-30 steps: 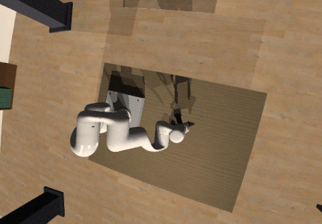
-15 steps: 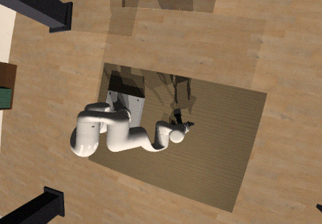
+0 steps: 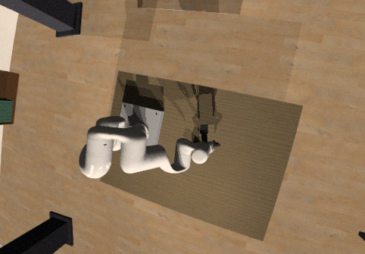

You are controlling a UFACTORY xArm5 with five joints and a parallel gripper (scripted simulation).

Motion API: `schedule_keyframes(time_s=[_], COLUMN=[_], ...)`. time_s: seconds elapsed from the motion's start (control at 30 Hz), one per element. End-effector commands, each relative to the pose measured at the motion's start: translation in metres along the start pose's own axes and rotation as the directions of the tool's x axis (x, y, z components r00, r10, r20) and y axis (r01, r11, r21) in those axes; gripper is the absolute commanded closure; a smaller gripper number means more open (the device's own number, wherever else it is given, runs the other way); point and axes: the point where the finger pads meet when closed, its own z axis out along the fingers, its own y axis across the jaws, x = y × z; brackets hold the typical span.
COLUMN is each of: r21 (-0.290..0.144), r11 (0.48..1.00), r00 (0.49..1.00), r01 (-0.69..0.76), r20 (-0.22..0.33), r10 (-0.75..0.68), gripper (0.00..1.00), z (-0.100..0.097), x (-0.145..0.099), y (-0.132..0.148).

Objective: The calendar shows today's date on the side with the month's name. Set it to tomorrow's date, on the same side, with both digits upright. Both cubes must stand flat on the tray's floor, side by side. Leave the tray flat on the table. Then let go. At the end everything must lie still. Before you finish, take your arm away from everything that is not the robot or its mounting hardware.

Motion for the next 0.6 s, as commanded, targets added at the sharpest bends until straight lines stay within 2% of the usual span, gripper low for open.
schedule_keyframes(time_s=[0.0,0.17,0.23,0.33,0.5,0.57], r21=[-0.004,-0.004,-0.004,-0.004,-0.004,-0.004], r11=[0.998,0.979,0.979,0.95,0.945,0.927], r00=[0.998,0.979,0.979,0.95,0.945,0.927], r01=[-0.064,-0.203,-0.203,-0.312,-0.328,-0.375], r20=[0.001,0.0,0.0,0.0,0.0,0.0], r10=[0.064,0.203,0.203,0.312,0.328,0.375], gripper=[0.0,0.0,0.0,0.0,0.0,0.0], z=[-0.001,-0.001,-0.001,-0.001,-0.001,-0.001], x=[-0.009,-0.014,-0.014,-0.018,-0.026,-0.028], y=[-0.003,-0.005,-0.005,-0.007,-0.012,-0.013])
